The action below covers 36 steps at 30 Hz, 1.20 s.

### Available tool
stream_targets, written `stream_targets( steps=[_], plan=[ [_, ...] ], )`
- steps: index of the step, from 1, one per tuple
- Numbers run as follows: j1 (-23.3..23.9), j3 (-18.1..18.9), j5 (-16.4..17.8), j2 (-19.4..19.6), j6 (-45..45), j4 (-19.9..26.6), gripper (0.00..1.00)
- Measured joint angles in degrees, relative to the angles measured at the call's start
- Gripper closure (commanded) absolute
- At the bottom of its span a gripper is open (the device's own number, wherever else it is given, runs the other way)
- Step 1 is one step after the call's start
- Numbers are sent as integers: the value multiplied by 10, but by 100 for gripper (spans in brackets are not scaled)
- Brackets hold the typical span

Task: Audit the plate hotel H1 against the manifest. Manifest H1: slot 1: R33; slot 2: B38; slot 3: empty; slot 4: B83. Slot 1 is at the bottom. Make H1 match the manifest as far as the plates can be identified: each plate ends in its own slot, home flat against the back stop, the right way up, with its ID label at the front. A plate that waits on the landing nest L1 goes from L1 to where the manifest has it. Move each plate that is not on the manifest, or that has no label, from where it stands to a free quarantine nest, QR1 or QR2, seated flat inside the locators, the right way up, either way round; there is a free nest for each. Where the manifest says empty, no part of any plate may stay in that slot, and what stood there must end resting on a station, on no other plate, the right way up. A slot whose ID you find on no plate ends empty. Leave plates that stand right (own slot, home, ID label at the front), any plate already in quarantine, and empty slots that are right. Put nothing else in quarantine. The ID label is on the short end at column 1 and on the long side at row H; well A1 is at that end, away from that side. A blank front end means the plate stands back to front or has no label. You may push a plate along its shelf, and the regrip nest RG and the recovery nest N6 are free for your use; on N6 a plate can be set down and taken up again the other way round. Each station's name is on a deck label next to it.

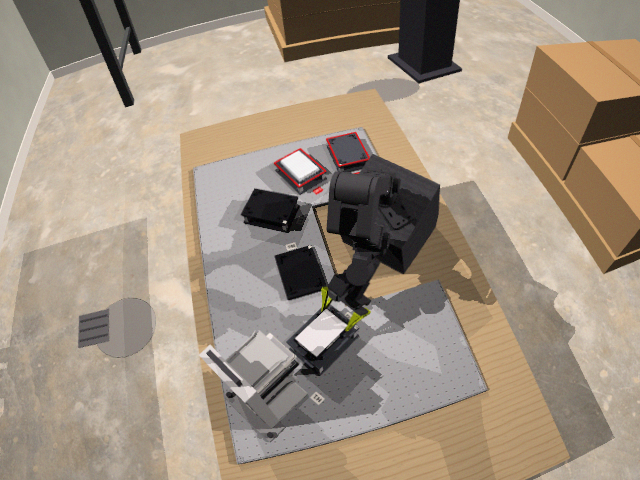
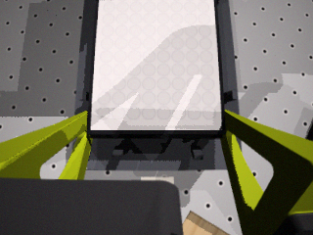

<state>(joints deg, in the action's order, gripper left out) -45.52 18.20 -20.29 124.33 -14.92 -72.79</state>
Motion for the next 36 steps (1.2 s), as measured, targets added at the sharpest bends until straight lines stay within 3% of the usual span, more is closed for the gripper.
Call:
stream_targets(
  steps=[17,18,32,33,36],
  plan=[
    [1,6,1,26,1,-23,14],
    [1,6,1,26,1,-23,7],
    [1,6,1,26,1,-23,7],
    [1,6,1,26,1,-23,0],
    [1,6,1,26,1,-23,0]
  ],
)
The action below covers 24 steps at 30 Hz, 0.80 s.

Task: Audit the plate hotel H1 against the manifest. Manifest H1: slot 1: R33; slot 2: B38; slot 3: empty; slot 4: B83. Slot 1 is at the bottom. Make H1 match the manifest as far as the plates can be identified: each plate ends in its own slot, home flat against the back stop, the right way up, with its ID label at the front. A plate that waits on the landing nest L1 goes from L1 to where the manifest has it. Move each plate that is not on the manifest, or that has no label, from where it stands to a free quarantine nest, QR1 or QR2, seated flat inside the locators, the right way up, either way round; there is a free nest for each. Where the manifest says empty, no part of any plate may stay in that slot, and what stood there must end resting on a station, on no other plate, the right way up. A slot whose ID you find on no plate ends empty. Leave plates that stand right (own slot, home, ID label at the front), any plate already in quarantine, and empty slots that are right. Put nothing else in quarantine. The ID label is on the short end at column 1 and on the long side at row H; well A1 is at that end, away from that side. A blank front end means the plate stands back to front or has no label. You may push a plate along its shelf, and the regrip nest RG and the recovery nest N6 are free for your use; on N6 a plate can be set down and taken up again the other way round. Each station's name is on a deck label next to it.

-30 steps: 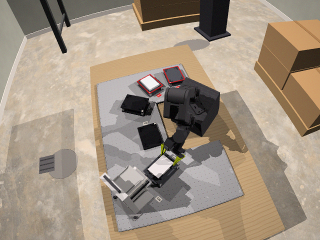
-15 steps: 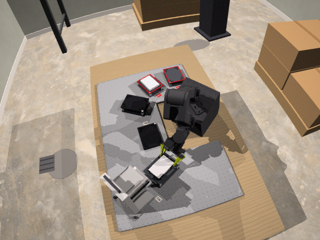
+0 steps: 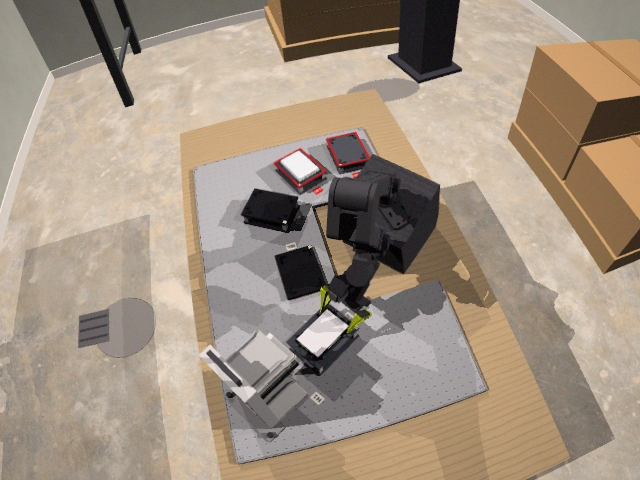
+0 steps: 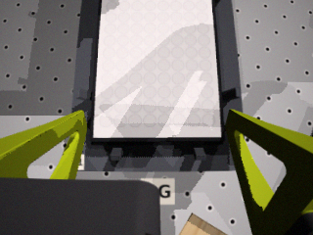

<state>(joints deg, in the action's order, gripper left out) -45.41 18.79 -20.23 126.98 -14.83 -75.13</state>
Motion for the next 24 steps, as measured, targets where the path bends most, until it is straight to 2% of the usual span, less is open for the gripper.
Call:
stream_targets(
  steps=[14,24],
  plan=[
    [0,0,0,-6,0,4,0],
    [-2,-18,-2,-64,-2,34,0]
  ],
)
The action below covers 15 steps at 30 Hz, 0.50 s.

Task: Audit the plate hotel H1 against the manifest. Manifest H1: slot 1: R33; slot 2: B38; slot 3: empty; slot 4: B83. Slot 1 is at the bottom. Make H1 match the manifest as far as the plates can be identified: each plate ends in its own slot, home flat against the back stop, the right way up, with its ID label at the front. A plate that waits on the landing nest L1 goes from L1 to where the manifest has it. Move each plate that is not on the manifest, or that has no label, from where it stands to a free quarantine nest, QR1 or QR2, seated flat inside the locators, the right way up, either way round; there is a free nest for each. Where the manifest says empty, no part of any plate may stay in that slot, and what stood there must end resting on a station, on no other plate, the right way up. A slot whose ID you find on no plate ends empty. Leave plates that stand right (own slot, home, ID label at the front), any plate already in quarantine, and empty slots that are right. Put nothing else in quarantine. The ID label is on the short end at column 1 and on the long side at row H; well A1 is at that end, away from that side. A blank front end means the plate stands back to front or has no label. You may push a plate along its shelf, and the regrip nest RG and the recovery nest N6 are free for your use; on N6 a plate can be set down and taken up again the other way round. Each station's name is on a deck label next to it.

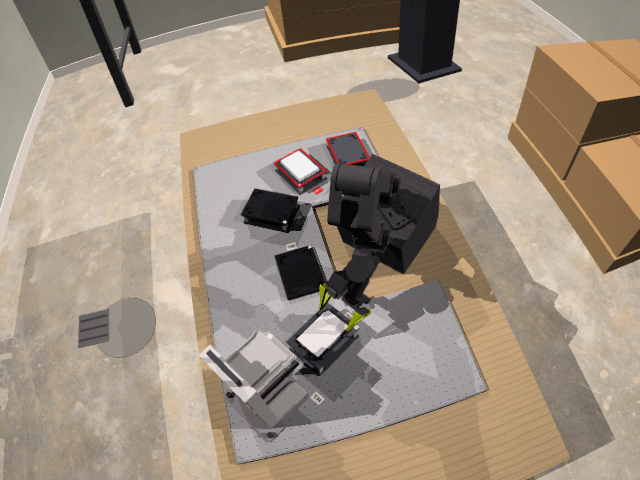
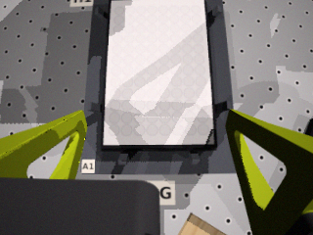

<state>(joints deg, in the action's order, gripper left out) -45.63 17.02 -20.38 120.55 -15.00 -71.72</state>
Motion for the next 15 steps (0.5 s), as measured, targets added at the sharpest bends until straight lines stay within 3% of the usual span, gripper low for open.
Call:
stream_targets(
  steps=[15],
  plan=[
    [-4,-22,-4,-81,-3,62,0]
  ],
)
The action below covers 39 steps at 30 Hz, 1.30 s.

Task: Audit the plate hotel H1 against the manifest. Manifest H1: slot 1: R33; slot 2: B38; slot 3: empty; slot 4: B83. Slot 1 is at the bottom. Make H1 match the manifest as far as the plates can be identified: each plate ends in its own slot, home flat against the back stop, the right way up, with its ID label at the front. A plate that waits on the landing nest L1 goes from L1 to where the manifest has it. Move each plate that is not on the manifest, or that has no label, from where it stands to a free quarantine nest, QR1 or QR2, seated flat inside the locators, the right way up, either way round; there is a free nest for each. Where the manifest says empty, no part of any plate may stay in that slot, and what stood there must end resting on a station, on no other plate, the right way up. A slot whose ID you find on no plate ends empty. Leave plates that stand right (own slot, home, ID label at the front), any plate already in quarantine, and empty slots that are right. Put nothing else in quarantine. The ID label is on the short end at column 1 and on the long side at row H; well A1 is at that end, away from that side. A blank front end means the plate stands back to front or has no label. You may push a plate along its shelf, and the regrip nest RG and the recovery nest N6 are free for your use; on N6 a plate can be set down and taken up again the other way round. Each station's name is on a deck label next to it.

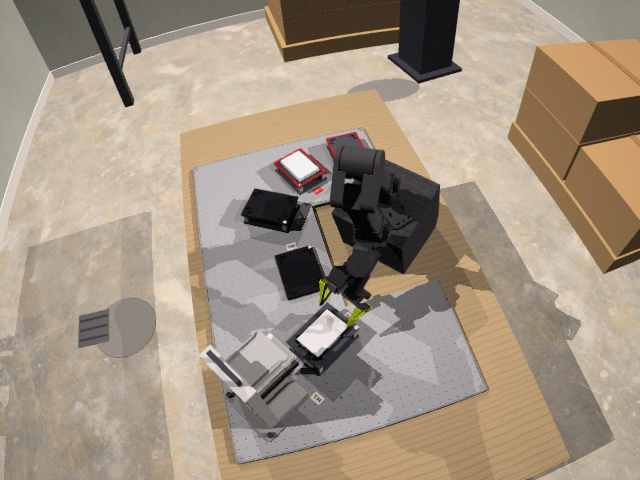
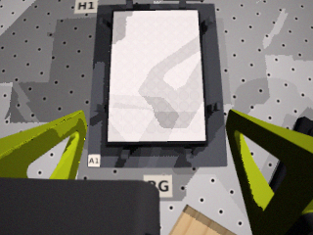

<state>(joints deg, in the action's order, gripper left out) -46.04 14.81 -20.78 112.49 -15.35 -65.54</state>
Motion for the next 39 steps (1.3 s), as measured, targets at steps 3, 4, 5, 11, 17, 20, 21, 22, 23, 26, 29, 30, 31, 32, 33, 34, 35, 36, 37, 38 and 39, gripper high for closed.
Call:
stream_targets(
  steps=[3,4,5,11,17,20,21,22,23,26,29,30,31,32,33,34,35,36,37,38,39],
  plan=[
    [-3,-4,-1,-22,-1,15,0],
    [-3,-5,-1,-29,-1,20,0],
    [-4,-5,-2,-37,-2,26,0],
    [-7,-9,-5,-75,-4,62,0],
    [-12,-9,-8,-126,-6,105,0],
    [-14,-11,-9,-149,-7,126,0],
    [-14,-13,-10,-157,-7,134,0],
    [-15,-14,-10,-165,-8,141,0],
    [-16,-15,-11,-173,-8,150,0],
    [-17,-15,-12,-191,-9,168,0],
    [-17,-15,-13,-199,-9,181,0],
    [-17,-15,-13,-200,-9,184,0],
    [-17,-15,-13,-200,-9,186,0],
    [-17,-15,-13,-201,-9,188,0],
    [-17,-15,-13,-202,-9,192,0],
    [-17,-16,-13,-207,-9,199,0],
    [-17,-16,-13,-214,-10,206,0],
    [-17,-16,-13,-224,-10,214,0],
    [-17,-16,-14,-236,-10,222,0],
    [-18,-16,-14,-248,-11,231,0],
    [-19,-16,-15,-261,-11,239,0]
  ],
)
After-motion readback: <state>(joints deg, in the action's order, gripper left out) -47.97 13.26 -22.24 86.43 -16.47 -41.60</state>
